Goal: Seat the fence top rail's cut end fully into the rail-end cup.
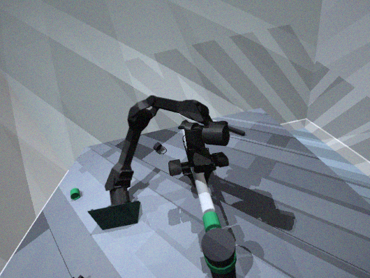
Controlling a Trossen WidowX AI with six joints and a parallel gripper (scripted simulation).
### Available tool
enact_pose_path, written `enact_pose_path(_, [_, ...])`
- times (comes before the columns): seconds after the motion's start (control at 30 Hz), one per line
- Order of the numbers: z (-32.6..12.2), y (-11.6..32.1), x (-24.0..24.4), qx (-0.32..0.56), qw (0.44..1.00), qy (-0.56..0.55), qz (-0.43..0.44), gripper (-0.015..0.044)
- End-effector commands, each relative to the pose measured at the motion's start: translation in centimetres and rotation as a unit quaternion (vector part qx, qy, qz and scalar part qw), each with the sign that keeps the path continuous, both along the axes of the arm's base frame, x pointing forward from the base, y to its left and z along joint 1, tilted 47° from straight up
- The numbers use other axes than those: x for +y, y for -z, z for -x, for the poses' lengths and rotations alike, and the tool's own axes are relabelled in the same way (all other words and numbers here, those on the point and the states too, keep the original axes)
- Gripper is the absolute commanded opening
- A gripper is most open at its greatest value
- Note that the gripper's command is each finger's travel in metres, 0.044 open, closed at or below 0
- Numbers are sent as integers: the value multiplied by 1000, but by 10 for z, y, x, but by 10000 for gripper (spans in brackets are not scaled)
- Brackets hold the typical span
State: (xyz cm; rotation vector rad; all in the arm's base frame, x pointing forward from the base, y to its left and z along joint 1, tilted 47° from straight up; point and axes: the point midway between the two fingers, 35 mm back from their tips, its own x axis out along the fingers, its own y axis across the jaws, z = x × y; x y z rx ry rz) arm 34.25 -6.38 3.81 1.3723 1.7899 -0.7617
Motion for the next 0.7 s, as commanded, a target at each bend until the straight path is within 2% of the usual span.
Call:
enact_pose_path(0.0, [-1, 3, -12, -5, 1000, 4, 8, 0])
enact_pose_path(0.67, [-1, 10, -15, -3, 1000, 3, 8, 0])
